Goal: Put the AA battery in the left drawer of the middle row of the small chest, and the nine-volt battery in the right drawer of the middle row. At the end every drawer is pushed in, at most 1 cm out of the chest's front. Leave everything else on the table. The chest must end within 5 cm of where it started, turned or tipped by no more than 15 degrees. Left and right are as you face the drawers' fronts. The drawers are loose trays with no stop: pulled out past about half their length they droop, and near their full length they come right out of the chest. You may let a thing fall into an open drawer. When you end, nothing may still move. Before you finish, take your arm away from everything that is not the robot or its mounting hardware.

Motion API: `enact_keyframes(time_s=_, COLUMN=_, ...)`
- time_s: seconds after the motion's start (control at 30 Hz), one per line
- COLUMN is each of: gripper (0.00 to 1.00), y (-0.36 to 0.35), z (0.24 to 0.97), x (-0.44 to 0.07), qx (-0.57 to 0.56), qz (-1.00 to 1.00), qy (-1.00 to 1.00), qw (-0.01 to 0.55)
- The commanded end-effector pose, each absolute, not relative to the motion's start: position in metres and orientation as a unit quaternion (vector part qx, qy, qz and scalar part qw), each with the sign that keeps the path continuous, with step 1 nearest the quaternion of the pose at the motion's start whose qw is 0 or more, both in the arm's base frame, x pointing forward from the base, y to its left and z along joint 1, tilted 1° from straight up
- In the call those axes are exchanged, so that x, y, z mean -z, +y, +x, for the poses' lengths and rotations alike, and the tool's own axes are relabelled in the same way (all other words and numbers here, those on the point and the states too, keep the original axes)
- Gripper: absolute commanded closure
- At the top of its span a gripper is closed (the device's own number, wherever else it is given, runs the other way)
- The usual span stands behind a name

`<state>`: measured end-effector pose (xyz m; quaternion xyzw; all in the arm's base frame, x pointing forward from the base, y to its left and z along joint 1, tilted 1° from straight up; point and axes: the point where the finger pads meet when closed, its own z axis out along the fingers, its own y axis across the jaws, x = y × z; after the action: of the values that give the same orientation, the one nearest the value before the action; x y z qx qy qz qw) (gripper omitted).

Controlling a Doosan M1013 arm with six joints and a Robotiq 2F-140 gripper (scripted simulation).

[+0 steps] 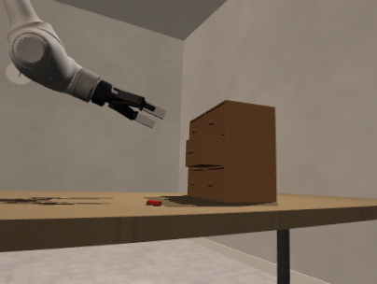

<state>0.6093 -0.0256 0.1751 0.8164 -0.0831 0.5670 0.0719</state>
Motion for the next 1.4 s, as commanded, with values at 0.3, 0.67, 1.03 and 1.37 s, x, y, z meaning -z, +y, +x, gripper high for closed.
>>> enact_keyframes(time_s=0.3, gripper=0.00, y=-0.017, z=0.572, x=-0.178, qx=-0.567, qz=0.816, qy=-0.083, qw=0.072)
enact_keyframes(time_s=0.67, gripper=0.00, y=-0.016, z=0.567, x=-0.179, qx=-0.567, qz=0.816, qy=-0.083, qw=0.072)
enact_keyframes(time_s=1.03, gripper=0.00, y=-0.016, z=0.567, x=-0.179, qx=-0.562, qz=0.820, qy=-0.084, qw=0.072)
enact_keyframes(time_s=1.37, gripper=0.00, y=-0.016, z=0.567, x=-0.180, qx=-0.544, qz=0.832, qy=-0.085, qw=0.070)
